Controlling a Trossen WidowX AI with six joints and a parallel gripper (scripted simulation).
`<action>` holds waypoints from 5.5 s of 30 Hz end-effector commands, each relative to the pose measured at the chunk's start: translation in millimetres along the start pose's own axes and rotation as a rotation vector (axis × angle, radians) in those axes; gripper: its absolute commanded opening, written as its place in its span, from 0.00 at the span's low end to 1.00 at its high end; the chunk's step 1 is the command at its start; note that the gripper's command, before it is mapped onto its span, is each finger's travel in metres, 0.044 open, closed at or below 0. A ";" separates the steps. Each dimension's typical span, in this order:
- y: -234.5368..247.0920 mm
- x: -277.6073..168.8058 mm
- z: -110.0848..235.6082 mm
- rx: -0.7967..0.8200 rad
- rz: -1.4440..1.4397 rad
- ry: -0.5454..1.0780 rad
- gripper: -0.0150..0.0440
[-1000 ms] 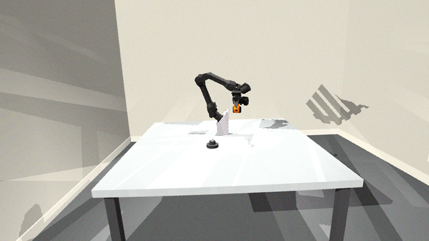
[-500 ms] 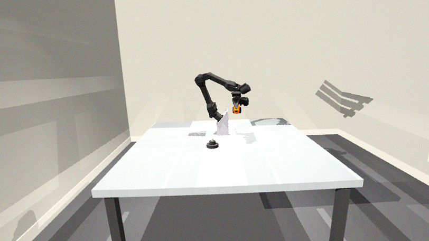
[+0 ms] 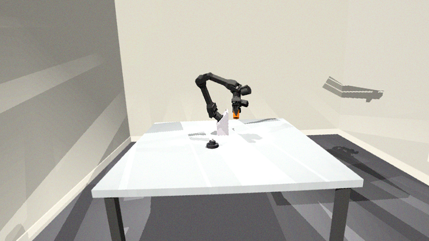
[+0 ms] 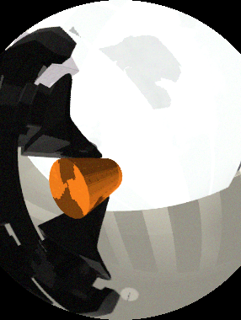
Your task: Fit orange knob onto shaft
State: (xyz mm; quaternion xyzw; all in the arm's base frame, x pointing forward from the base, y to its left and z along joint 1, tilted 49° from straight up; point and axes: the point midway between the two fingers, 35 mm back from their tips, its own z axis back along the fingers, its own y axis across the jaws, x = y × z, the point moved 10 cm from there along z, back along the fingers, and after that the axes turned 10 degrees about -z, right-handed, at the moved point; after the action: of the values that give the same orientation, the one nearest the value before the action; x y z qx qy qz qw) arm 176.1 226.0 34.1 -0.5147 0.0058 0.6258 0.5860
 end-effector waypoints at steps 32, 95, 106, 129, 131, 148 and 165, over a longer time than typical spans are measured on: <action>-25.8 8.6 -107.7 0.626 -0.019 0.098 0.25; -20.2 11.8 -129.0 0.637 -0.027 0.106 1.00; -11.5 10.7 -141.8 0.637 -0.027 0.106 1.00; 10.4 7.5 -171.9 0.636 -0.026 0.107 1.00; 12.3 7.1 -174.4 0.636 -0.026 0.107 1.00; 22.9 4.6 -186.7 0.635 -0.026 0.110 0.78; 15.7 7.1 -180.1 0.636 -0.026 0.107 0.25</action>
State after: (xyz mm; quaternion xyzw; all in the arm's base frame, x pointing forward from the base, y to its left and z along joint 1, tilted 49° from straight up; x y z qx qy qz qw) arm 278.6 109.0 -69.1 -0.3378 0.2304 0.5565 0.7233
